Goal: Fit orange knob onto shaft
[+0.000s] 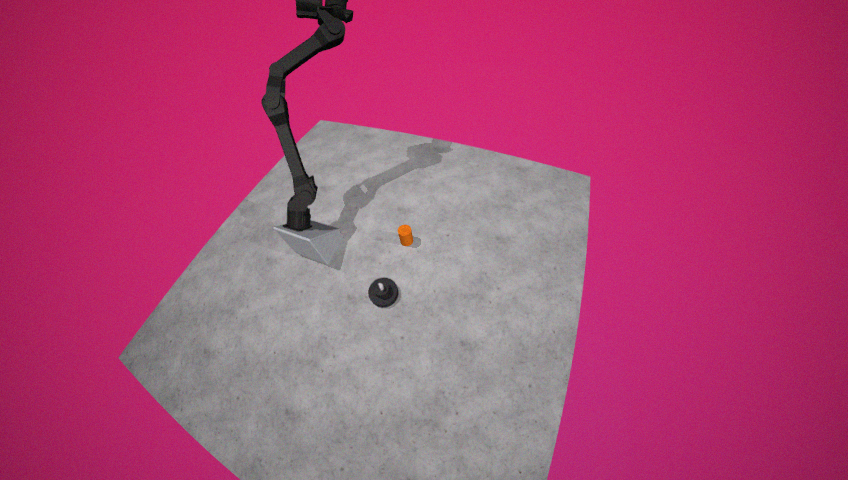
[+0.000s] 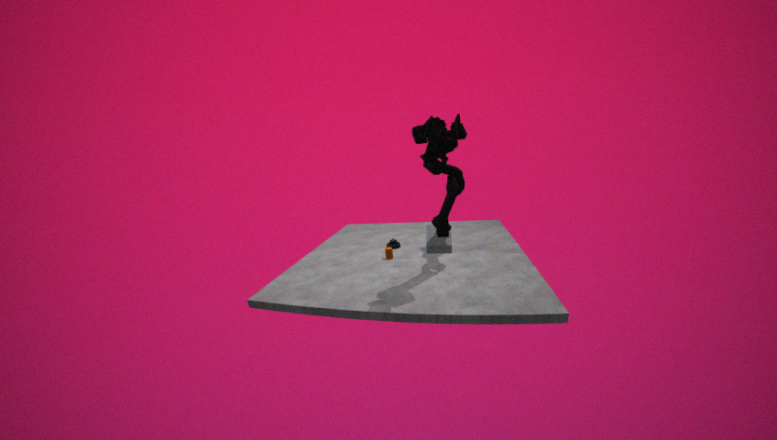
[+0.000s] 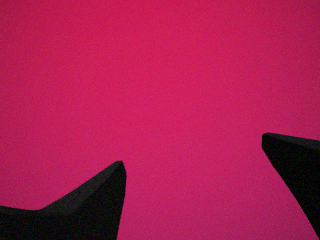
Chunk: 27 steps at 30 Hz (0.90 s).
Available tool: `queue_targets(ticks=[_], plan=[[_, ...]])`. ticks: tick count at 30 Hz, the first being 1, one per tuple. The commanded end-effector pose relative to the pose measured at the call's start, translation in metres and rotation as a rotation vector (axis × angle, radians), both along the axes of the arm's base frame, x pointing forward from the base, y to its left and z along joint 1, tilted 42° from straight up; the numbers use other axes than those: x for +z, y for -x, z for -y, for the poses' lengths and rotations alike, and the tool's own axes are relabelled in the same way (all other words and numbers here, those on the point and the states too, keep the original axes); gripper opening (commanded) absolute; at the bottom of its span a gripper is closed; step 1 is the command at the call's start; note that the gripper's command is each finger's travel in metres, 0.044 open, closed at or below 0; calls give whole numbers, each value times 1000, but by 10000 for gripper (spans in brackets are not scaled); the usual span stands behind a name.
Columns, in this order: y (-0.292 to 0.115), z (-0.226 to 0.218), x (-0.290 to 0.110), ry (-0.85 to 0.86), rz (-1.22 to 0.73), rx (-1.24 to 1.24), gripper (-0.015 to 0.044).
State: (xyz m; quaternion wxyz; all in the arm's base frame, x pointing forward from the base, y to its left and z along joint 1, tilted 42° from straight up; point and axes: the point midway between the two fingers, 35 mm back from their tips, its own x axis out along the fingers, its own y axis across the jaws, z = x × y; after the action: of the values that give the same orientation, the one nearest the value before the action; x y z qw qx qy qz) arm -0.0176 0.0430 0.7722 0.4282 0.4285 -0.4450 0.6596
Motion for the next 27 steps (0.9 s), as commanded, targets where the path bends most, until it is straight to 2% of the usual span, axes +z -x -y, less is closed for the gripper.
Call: queue_targets(ticks=[1,8,13,16,27], plan=[[-65,-38,-8,115,-176,-49,440],[-113,-58,-22,192,-329,-71,440],[-169,-80,-47,284,-513,-89,440],[-189,-87,-58,317,-575,-101,440],[-322,-114,-161,564,-999,-204,440]])
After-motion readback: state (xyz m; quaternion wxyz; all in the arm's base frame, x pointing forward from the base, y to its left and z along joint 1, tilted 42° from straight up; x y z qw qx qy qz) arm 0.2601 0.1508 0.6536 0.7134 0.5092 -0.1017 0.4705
